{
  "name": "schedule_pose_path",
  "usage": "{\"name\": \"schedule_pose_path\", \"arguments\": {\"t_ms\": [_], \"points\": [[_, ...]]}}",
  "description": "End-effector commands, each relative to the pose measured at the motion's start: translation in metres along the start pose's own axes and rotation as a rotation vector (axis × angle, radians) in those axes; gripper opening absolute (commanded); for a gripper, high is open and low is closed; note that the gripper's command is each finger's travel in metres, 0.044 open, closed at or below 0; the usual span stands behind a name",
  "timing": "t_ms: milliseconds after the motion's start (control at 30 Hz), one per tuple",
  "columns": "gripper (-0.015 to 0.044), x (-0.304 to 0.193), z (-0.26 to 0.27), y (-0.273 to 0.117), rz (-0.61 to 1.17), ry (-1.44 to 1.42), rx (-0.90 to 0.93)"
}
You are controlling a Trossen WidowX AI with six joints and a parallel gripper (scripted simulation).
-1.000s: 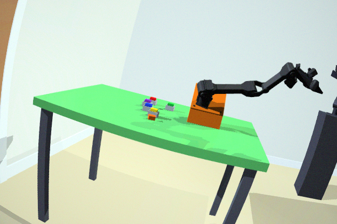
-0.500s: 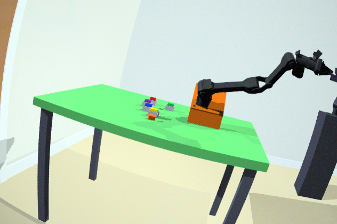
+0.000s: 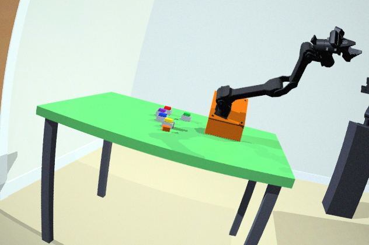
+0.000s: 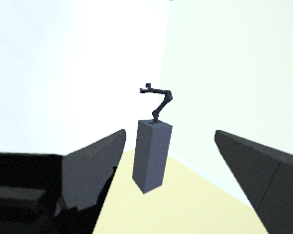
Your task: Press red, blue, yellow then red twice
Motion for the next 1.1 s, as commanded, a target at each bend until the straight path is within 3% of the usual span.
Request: {"name": "schedule_pose_path", "arguments": {"t_ms": [0,500,1067], "points": [[0.04,0.019,-0.07,-0.005,-0.05,-0.045,-0.146],[0.04,0.072,-0.276,-0.08,-0.128,-0.188,-0.639],[0.04,0.11,-0.452,-0.259,-0.078,-0.313,-1.226]]}}
Point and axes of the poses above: the point midway between the two fingers, 35 mm back from their tips, its own y axis out along the fingers, its own z axis across the jaws, x = y × z, the point moved 2 cm from there along -y, back along the fingers, and after that the axes turned 5 degrees about y, right-handed, at the moved point
